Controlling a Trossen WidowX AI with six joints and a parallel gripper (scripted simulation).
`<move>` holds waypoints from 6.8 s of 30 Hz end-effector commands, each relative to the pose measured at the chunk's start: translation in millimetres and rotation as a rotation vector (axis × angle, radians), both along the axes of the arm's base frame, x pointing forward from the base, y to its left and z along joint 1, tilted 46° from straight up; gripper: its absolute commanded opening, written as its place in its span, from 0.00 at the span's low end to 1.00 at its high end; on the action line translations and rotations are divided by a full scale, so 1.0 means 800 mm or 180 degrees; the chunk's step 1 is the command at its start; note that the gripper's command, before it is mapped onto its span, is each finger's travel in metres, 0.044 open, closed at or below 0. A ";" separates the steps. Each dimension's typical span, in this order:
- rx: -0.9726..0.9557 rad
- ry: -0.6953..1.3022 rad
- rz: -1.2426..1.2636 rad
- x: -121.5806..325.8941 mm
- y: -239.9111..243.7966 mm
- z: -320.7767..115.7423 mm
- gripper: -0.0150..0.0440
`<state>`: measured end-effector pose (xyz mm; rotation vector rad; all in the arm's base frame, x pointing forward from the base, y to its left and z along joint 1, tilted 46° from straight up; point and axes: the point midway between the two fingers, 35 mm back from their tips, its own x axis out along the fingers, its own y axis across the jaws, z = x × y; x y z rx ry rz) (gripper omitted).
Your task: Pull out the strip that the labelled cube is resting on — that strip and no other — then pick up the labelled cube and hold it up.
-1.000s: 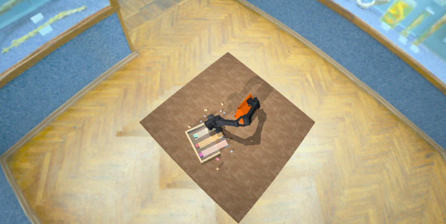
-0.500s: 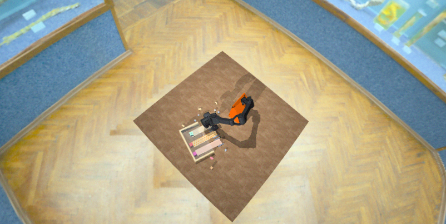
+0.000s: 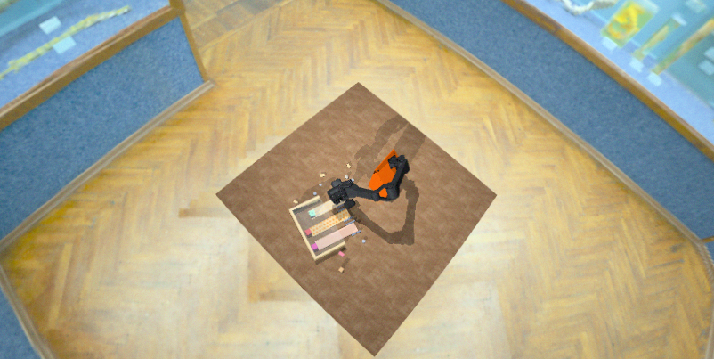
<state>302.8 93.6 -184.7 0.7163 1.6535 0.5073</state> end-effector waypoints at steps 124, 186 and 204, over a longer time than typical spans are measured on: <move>0.0014 0.0096 0.0020 -0.169 0.016 0.035 0.25; -0.0064 0.0475 -0.0396 0.012 -0.045 0.046 1.00; -0.0064 0.0465 -0.0396 0.084 -0.055 0.036 1.00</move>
